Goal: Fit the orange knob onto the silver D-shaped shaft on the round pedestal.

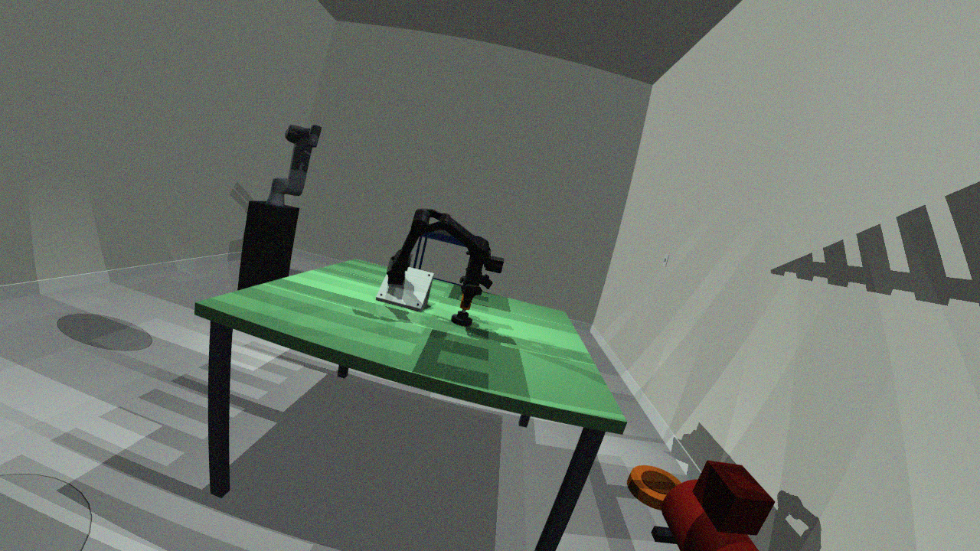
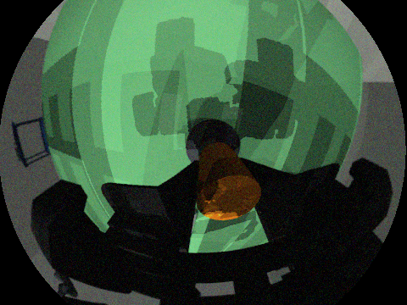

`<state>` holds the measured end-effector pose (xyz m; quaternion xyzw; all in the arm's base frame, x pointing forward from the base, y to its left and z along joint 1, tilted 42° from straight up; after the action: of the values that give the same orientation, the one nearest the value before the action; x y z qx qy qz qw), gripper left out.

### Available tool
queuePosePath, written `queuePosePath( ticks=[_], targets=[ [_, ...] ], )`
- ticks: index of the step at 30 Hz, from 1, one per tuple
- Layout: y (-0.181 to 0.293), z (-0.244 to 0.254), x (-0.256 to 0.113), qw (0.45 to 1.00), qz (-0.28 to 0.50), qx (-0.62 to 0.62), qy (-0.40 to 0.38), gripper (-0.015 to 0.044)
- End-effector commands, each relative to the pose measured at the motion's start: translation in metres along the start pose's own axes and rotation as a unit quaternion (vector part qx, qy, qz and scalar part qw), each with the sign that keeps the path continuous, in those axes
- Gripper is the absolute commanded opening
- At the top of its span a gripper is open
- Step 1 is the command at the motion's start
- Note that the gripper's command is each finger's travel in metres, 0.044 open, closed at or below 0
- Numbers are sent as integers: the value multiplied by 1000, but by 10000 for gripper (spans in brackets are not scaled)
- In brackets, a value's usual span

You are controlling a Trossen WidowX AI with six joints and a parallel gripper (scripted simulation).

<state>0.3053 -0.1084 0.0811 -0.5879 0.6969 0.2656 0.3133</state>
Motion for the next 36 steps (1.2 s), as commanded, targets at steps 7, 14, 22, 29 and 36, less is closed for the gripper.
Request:
queuePosePath(
  ticks=[7,14,22,29,36],
  targets=[
    [0,0,-4,1000,-2,1,0,0],
    [1,-1,-4,996,-2,85,0,0],
    [1,-1,-1,994,-2,106,0,0],
    [2,1,-1,994,-2,106,0,0],
    [2,1,0,994,-2,106,0,0]
  ],
)
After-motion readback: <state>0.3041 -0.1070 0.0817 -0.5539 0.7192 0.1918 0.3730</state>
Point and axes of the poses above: the point midway between the two fingers, 35 mm back from their tips, its own x axis out along the fingers, its own z axis across the jaws, y = z × x, the point moved 1 cm from there along -x, back along the fingers, and after that the axes turned 12 degrees about x, right-handed, at the moved point
